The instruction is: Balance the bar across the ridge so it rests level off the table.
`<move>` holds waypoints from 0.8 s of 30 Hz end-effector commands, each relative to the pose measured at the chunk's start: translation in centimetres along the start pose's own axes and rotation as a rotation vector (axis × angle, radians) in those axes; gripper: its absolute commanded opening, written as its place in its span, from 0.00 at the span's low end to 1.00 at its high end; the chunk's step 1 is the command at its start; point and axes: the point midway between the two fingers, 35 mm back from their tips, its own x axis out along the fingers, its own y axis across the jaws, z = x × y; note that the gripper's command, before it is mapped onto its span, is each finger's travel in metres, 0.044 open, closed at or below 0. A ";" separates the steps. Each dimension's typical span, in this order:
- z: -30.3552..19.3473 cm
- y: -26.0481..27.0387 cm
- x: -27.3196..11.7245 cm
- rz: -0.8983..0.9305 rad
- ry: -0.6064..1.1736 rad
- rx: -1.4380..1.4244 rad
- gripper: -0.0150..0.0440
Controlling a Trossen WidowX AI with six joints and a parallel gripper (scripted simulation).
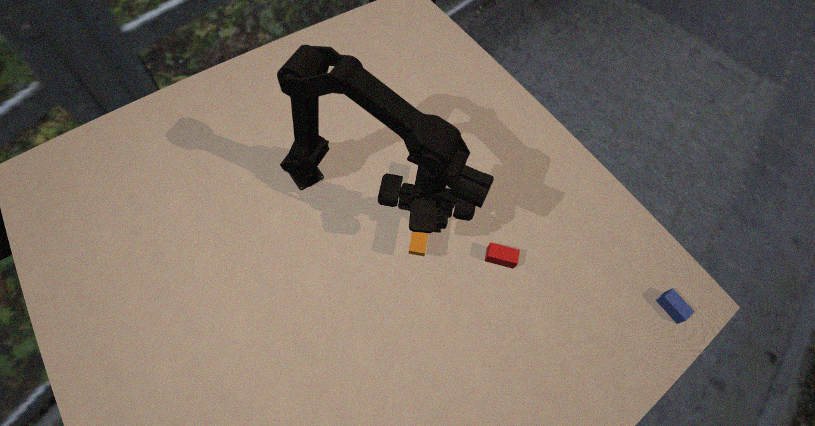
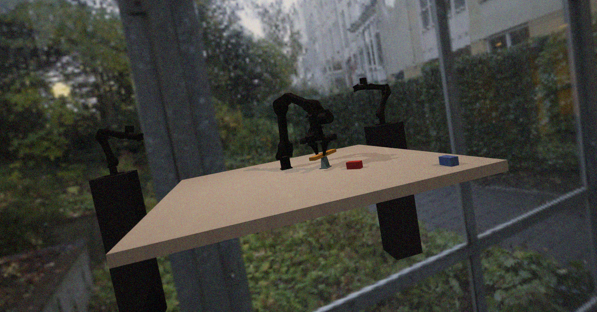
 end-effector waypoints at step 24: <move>0.0 0.0 0.0 -0.001 0.000 0.000 0.66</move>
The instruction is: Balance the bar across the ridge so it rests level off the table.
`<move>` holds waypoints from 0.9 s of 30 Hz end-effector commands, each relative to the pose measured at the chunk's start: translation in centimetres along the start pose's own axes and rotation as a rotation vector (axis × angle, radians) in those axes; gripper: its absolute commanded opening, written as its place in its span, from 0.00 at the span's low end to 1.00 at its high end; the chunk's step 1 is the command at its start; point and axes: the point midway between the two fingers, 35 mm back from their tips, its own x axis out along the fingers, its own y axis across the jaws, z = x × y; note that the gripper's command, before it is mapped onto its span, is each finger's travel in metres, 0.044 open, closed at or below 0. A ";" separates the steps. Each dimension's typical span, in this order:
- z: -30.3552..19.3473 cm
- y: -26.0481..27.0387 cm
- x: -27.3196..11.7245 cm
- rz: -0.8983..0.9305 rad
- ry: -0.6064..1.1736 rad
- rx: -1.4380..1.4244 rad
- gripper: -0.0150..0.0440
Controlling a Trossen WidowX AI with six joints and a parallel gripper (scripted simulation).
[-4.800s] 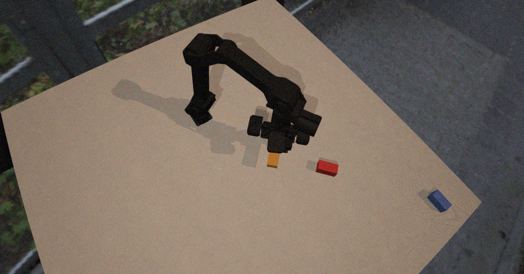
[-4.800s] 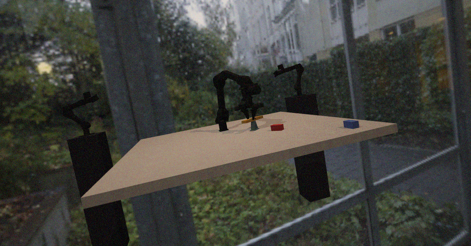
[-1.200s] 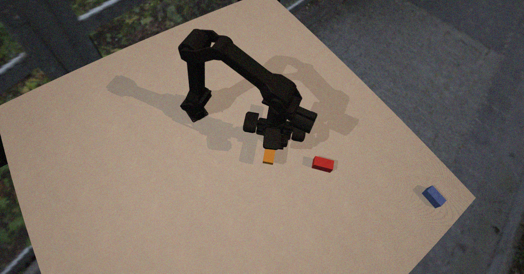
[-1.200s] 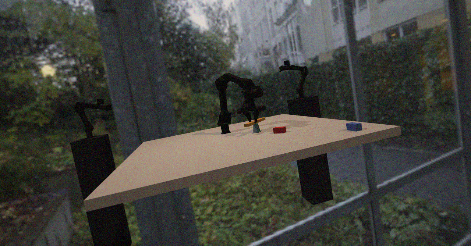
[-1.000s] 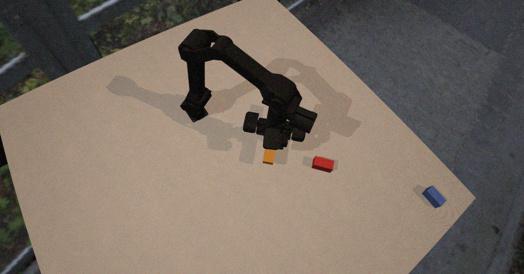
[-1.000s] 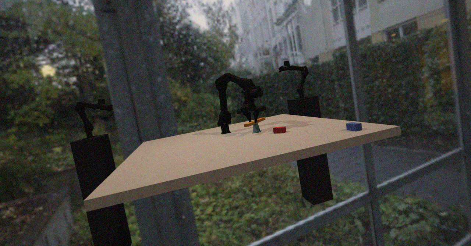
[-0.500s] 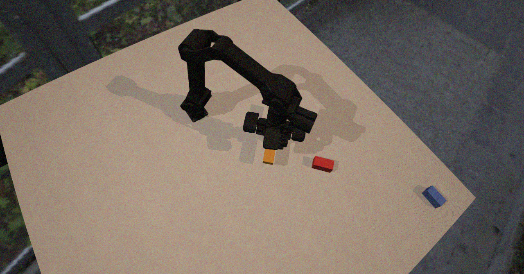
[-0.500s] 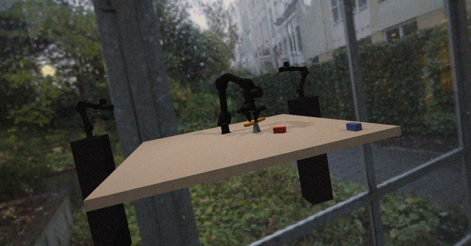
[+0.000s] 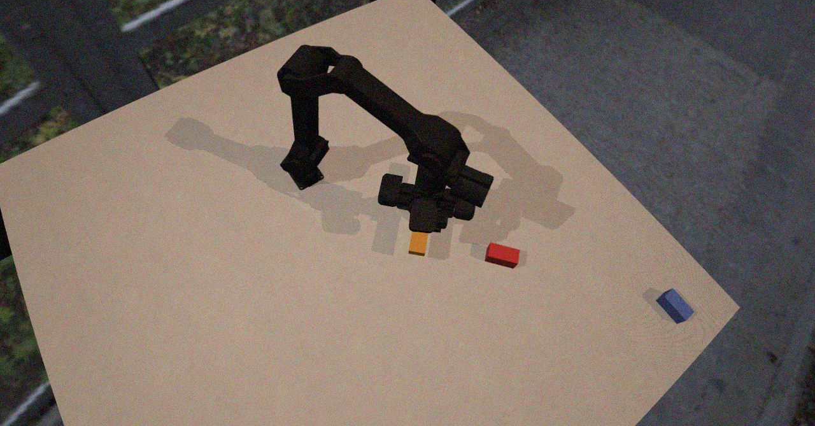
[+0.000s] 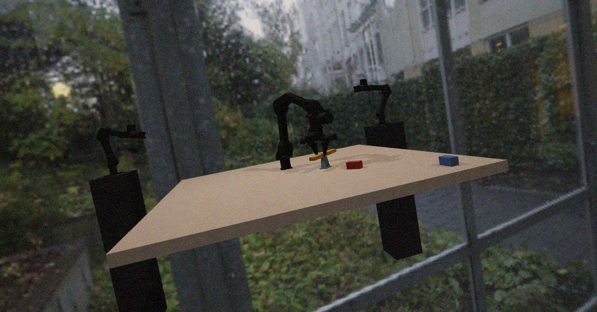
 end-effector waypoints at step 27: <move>0.0 0.0 -10.0 0.000 0.000 0.000 1.00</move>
